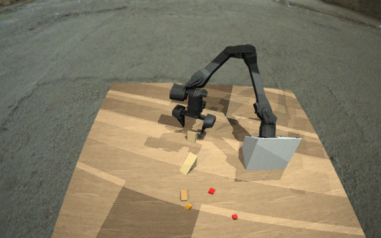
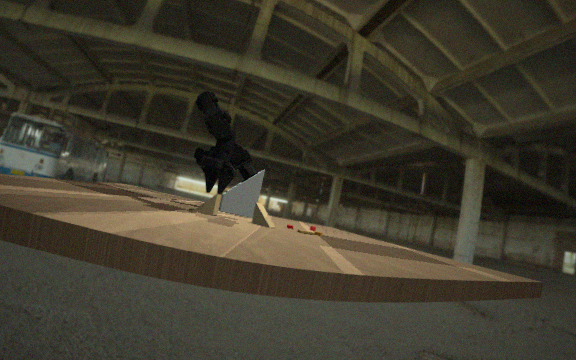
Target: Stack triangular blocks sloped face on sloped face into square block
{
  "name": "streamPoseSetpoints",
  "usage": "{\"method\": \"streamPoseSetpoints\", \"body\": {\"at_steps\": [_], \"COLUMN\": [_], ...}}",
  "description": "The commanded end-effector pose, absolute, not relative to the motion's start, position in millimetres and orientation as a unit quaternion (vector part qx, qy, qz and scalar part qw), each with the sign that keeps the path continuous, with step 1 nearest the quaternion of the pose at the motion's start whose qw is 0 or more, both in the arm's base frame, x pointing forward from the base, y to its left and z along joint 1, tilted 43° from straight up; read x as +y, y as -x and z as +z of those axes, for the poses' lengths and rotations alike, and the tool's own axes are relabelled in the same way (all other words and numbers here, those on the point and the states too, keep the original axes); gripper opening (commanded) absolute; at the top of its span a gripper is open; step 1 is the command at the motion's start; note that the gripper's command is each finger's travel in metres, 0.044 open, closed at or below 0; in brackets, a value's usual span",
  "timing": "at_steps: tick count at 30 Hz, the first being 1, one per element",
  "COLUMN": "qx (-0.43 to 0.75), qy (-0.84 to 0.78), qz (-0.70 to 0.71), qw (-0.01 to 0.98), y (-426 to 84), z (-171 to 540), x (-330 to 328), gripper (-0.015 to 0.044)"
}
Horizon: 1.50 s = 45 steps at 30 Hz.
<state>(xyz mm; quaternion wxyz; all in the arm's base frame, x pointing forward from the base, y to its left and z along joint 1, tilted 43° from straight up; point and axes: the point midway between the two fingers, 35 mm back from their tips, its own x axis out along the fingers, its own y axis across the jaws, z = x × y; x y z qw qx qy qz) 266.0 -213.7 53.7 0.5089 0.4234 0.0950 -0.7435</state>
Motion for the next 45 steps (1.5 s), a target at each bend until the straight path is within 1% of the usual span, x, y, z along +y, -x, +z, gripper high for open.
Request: {"method": "streamPoseSetpoints", "body": {"at_steps": [1, 3, 7, 11, 15, 20, 26, 32, 45], "qx": [0.095, 0.125, 0.303, 0.476, 0.624, 0.754, 0.805, 0.821, 0.821], "qy": [-0.423, -0.398, -0.239, -0.06, 0.117, 0.316, 0.433, 0.508, 0.511], "qz": [-0.743, -0.743, -0.714, -0.636, -0.515, -0.322, -0.167, -0.022, -0.016], "qw": [0.509, 0.523, 0.584, 0.604, 0.576, 0.477, 0.369, 0.259, 0.253], "y": [-266.2, -266.4, -268.5, -271.4, -275.5, -282.6, -289.7, -295.4, -295.6], "z": [53.7, 53.0, 48.4, 45.2, 43.6, 43.1, 43.5, 43.9, 43.9], "x": [-213.7, -212.4, -204.2, -195.8, -187.4, -176.9, -168.6, -162.8, -162.5], "gripper": [0.044, 0.044, 0.044, 0.044, 0.044, 0.044, 0.044, 0.044, 0.044]}}
